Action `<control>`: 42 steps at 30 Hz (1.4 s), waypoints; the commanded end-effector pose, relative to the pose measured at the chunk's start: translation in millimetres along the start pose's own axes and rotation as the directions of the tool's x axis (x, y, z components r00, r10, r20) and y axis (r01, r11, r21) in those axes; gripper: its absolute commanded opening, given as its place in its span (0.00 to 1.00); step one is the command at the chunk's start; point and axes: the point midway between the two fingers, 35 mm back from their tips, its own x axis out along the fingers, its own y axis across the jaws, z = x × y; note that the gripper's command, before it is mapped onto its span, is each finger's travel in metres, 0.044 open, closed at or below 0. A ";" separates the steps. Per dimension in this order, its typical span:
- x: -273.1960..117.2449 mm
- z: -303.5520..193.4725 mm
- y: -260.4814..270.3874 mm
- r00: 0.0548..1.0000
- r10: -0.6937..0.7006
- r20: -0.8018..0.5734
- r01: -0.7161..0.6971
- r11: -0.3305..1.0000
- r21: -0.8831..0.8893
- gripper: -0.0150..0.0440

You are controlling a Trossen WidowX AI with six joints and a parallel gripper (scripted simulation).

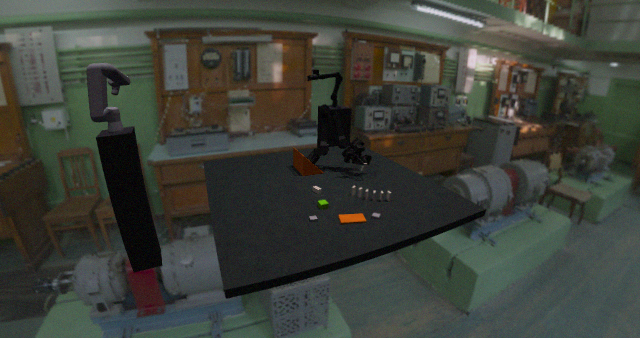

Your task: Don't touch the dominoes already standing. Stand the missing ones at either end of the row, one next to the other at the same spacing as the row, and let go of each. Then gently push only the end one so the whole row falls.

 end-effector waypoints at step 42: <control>-22.8 -12.3 -13.5 0.993 -0.040 0.111 0.012 0.971 0.240 0.44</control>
